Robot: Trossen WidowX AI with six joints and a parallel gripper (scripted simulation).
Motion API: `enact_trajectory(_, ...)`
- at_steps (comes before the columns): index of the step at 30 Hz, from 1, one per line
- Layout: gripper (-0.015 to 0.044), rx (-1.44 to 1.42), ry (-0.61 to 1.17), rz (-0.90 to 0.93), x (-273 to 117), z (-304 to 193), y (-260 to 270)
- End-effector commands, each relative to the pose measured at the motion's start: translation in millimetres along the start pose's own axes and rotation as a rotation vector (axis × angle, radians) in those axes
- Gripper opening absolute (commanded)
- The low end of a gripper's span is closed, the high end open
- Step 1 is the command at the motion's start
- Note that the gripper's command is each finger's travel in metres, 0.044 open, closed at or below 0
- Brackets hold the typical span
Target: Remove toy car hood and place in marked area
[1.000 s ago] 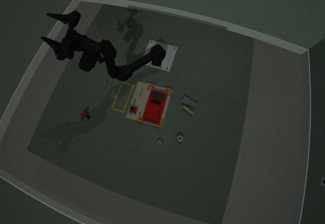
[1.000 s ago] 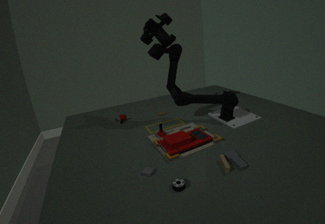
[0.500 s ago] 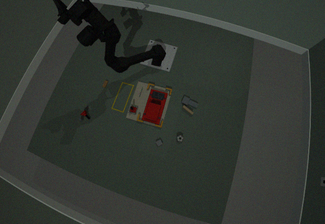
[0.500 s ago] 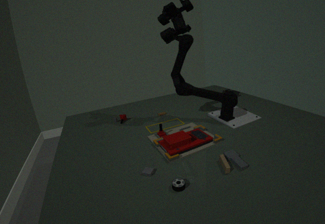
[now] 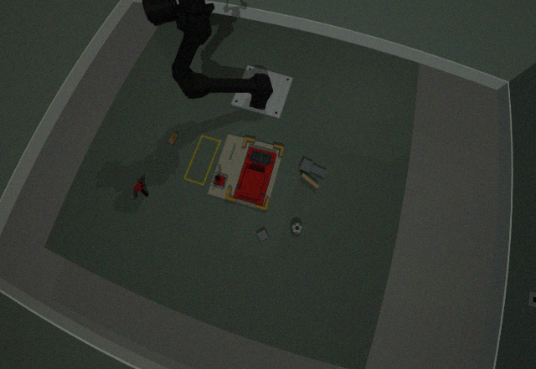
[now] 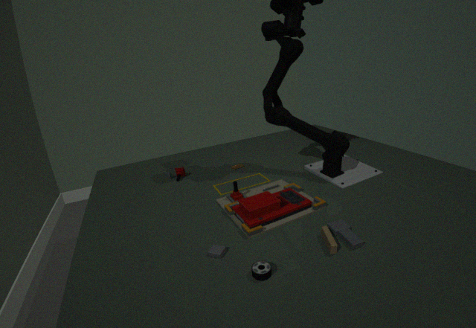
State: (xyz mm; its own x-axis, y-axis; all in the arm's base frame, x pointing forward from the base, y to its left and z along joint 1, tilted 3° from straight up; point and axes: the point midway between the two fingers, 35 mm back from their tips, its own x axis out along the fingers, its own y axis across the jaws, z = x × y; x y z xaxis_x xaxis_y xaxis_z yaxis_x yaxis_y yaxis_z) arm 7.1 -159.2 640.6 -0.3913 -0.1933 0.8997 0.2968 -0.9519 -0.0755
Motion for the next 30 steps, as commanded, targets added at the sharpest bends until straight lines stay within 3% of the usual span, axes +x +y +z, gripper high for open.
enact_trajectory(1, 0.0440, -0.071, 0.008, -0.154, 10, -10, -50)
enact_trajectory(18, 0.0440, -0.260, -0.018, -0.616, -6, -9, -196)
enact_trajectory(30, 0.0440, -0.412, -0.074, -0.926, -47, 25, -284)
